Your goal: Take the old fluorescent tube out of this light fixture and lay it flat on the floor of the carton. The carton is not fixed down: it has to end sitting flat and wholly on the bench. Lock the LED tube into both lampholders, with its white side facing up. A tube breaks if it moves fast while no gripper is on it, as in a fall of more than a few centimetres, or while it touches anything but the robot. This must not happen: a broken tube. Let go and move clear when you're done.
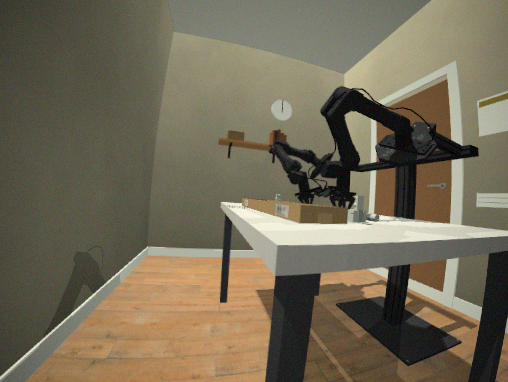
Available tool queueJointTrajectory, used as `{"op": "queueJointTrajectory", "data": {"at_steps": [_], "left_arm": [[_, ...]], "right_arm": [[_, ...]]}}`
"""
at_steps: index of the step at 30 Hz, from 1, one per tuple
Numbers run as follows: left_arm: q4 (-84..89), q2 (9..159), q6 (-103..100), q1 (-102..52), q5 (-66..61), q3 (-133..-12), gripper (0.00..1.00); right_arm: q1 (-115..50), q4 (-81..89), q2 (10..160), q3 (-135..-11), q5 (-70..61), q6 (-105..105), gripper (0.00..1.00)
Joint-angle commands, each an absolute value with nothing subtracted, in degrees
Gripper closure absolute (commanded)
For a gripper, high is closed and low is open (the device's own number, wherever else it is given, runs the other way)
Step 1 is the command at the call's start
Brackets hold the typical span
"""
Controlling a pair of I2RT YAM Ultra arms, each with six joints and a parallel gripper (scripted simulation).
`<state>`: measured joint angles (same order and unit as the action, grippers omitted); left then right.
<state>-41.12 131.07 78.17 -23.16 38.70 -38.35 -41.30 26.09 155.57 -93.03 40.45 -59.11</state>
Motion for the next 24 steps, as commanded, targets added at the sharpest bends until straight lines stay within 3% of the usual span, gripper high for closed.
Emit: {"op": "queueJointTrajectory", "data": {"at_steps": [1,7,8,24], "left_arm": [[-40.72,131.13,78.03,-24.56,38.19,-39.2,0.51],[-40.72,131.13,78.03,-24.56,38.19,-39.2,0.51],[-41.51,131.31,78.46,-23.86,38.02,-38.41,0.89],[-41.51,131.31,78.46,-23.86,38.02,-38.4,0.89]], "right_arm": [[-42.05,25.87,155.45,-93.28,39.64,-59.13,0.89],[-42.05,25.87,155.45,-93.28,39.64,-59.13,0.89],[-42.05,25.87,155.45,-93.28,39.64,-59.13,0.89],[-42.05,25.87,155.45,-93.28,39.64,-59.13,0.89]]}}
